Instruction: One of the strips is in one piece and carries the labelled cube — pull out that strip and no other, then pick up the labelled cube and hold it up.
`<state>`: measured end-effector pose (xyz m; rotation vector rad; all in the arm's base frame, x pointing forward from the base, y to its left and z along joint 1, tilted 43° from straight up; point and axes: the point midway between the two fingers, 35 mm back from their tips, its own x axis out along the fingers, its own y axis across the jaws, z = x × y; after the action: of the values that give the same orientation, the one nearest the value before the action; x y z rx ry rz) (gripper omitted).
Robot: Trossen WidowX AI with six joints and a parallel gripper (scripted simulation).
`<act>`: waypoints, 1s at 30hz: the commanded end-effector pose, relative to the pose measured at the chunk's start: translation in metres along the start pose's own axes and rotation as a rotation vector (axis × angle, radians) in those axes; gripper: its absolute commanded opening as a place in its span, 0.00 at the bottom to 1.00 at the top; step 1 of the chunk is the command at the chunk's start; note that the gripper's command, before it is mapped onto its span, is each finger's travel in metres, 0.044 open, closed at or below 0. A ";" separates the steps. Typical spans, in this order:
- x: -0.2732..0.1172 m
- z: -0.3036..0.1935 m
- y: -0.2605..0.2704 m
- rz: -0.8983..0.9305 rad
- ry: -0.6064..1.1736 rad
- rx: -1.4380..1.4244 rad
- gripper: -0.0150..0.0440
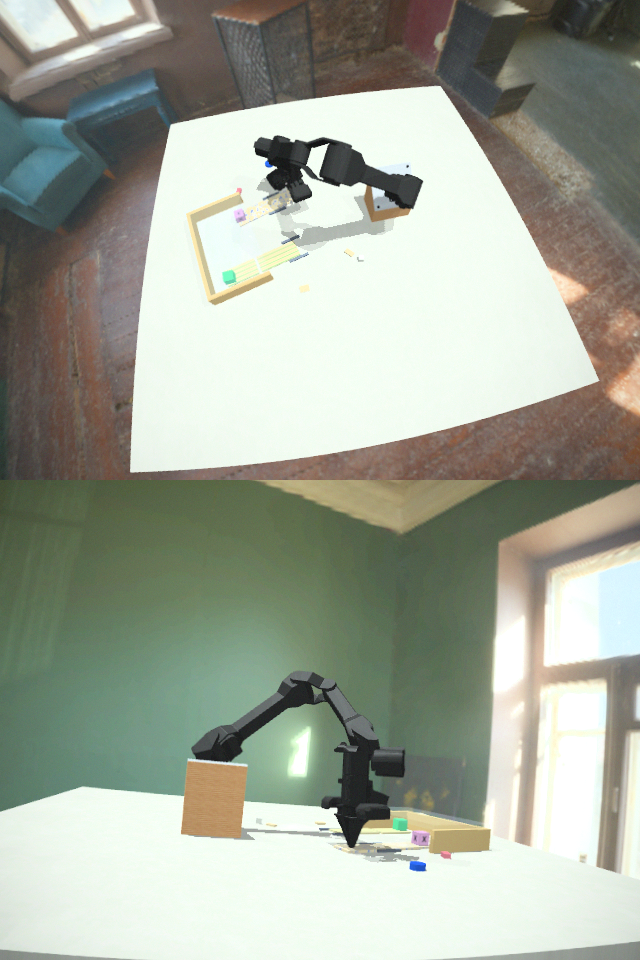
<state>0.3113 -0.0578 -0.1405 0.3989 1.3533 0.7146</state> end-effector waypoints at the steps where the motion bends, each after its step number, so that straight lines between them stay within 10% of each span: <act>1: 0.006 -0.017 0.004 0.009 0.033 0.013 0.25; 30: 0.005 -0.055 0.003 0.008 0.034 0.015 0.25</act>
<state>0.2731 -0.0662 -0.1495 0.3981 1.3557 0.7083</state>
